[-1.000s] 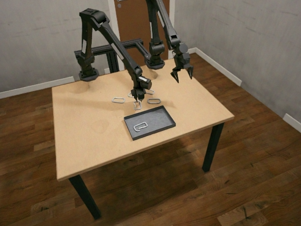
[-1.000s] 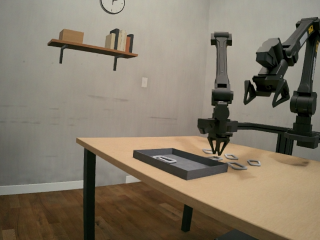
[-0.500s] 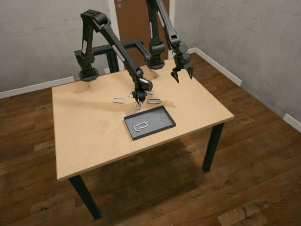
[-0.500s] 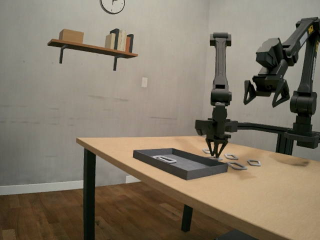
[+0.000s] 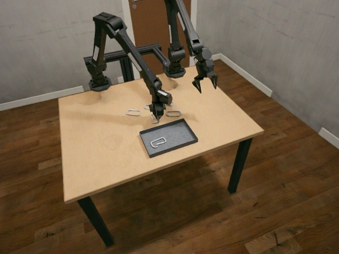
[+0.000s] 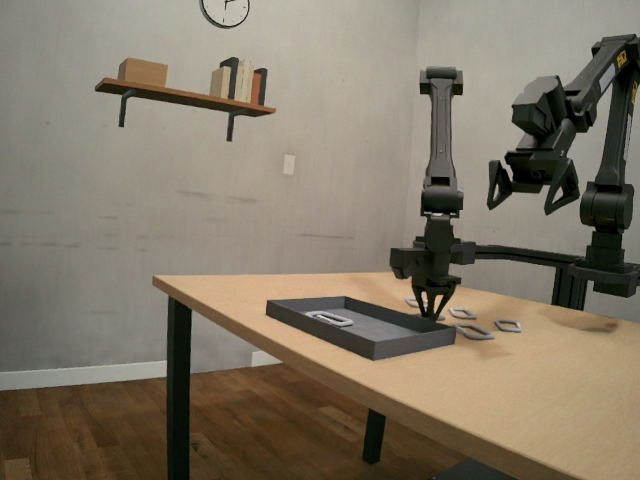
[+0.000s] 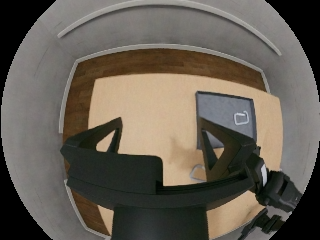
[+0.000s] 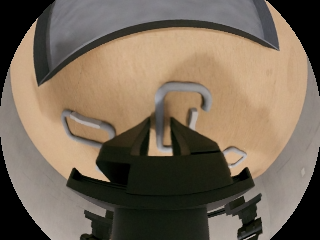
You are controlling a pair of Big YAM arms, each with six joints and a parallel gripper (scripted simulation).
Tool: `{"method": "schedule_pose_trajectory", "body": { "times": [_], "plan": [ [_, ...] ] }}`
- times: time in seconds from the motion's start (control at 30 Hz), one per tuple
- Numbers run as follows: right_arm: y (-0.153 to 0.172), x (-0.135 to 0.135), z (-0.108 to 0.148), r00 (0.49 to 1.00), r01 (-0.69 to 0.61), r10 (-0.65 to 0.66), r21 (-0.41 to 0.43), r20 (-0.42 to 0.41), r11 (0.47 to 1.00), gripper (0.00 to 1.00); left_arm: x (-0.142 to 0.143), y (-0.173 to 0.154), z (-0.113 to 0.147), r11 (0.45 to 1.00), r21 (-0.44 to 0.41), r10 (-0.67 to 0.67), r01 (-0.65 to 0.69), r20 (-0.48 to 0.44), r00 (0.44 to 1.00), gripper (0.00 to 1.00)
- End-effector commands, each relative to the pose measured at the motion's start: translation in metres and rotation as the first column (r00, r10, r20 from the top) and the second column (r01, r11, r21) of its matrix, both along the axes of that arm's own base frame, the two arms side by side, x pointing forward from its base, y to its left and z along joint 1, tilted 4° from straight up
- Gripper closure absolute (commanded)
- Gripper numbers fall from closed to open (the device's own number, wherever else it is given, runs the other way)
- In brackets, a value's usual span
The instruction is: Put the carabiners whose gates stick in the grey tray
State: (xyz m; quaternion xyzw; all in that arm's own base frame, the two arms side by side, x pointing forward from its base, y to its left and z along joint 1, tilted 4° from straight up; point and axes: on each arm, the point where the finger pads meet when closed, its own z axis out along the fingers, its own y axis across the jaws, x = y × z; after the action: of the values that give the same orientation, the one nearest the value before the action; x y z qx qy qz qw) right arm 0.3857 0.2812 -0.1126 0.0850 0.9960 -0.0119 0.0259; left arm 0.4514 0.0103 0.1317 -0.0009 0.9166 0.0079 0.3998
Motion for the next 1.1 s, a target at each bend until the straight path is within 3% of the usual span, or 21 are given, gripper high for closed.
{"method": "schedule_pose_trajectory", "body": {
  "times": [0.0, 0.1, 0.6, 0.87, 1.07],
  "plan": [
    [0.008, 0.013, 0.006, 0.999, 0.002, -0.003, 0.026, 0.032, 1.000, 0.77, 0.014, -0.002, 0.018, 1.000, 0.002, -0.008, 0.008, 0.038, 0.999, 0.00],
    [0.008, 0.013, 0.006, 0.999, 0.002, -0.003, 0.026, 0.032, 1.000, 0.77, 0.014, -0.002, 0.018, 1.000, 0.002, -0.008, 0.008, 0.038, 0.999, 0.00],
    [0.005, 0.008, 0.013, 0.999, 0.001, -0.002, 0.032, 0.041, 0.999, 0.99, 0.014, -0.002, 0.018, 1.000, 0.002, -0.008, 0.008, 0.038, 0.999, 0.00],
    [0.004, 0.006, 0.015, 0.999, 0.000, -0.001, 0.028, 0.035, 1.000, 0.98, 0.014, -0.002, 0.018, 1.000, 0.002, -0.008, 0.008, 0.038, 0.999, 0.00],
    [0.010, 0.000, 0.051, 0.999, -0.001, 0.001, 0.027, 0.032, 1.000, 0.98, 0.014, -0.002, 0.018, 1.000, 0.002, -0.008, 0.008, 0.038, 0.999, 0.00]
  ]
}}
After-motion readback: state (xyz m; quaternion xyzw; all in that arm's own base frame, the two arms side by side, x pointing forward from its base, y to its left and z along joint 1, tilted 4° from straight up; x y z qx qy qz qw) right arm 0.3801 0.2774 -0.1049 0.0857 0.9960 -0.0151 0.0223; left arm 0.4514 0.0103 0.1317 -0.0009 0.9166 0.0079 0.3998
